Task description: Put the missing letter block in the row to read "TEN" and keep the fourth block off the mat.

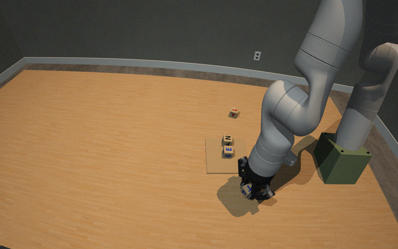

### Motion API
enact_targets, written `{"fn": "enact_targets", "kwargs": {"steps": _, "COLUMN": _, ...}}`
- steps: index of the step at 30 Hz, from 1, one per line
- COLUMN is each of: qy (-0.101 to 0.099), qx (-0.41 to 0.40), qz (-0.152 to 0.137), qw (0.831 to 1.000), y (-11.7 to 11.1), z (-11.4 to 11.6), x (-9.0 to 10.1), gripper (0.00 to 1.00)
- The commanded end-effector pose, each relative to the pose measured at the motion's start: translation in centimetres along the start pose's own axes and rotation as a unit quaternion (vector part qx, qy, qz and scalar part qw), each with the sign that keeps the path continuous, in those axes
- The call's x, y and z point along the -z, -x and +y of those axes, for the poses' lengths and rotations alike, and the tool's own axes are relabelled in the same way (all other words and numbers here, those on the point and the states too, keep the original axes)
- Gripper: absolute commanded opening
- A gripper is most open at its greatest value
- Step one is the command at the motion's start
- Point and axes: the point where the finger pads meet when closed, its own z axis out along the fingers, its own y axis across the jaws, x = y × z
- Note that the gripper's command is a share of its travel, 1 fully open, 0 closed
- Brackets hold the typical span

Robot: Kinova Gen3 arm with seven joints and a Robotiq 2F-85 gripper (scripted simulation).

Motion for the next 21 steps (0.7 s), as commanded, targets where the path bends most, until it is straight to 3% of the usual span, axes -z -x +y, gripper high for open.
{"fn": "enact_targets", "kwargs": {"steps": 1, "qy": 0.0, "qx": 0.0, "qz": -0.001, "qw": 1.0, "y": 0.0, "z": 0.0, "x": 0.0, "gripper": 0.26}}
{"fn": "enact_targets", "kwargs": {"steps": 8, "qy": 0.0, "qx": 0.0, "qz": -0.001, "qw": 1.0, "y": 0.0, "z": 0.0, "x": 0.2, "gripper": 0.26}}
{"fn": "enact_targets", "kwargs": {"steps": 15, "qy": 0.0, "qx": 0.0, "qz": -0.001, "qw": 1.0, "y": 0.0, "z": 0.0, "x": 2.0, "gripper": 0.26}}
{"fn": "enact_targets", "kwargs": {"steps": 21, "qy": 0.0, "qx": 0.0, "qz": -0.001, "qw": 1.0, "y": 0.0, "z": 0.0, "x": 6.0, "gripper": 0.26}}
